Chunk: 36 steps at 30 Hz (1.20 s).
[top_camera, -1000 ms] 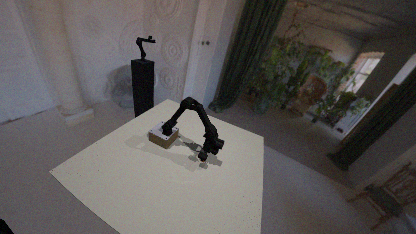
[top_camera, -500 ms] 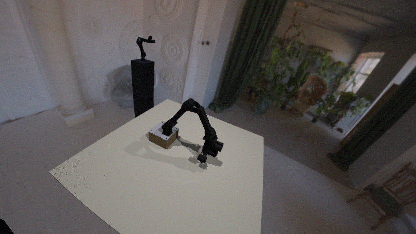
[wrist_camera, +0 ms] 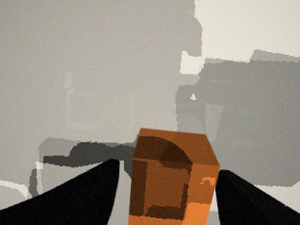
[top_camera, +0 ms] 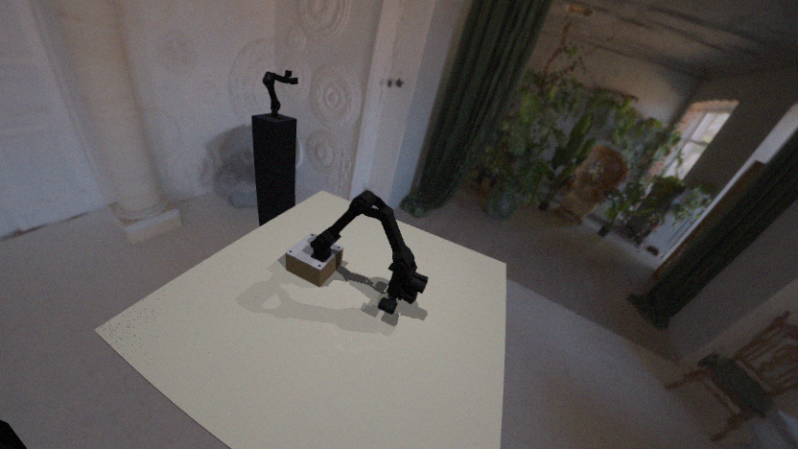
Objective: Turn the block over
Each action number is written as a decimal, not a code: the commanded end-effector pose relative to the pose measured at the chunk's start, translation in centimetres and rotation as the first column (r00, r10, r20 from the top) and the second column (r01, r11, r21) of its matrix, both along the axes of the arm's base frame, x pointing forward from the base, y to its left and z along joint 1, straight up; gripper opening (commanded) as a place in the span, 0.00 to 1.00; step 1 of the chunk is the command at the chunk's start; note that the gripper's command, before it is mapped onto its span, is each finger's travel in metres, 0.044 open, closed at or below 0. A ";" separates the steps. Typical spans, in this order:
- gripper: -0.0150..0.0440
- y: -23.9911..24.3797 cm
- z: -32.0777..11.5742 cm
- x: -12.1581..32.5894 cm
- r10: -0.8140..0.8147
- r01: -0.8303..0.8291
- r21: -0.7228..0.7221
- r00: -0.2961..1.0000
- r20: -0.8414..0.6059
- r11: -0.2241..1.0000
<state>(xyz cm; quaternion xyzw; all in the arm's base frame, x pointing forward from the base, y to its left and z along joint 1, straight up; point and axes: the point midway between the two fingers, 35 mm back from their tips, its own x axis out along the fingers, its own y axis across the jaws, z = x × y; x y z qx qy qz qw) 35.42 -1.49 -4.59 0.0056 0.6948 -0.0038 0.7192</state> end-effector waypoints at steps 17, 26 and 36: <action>0.29 0.0 0.0 0.0 0.003 -0.003 -0.004 1.000 0.000 1.000; 0.25 0.0 2.9 -0.1 0.003 -0.003 -0.004 1.000 0.003 1.000; 0.25 -0.1 2.0 0.2 0.002 -0.002 -0.005 0.988 0.154 1.000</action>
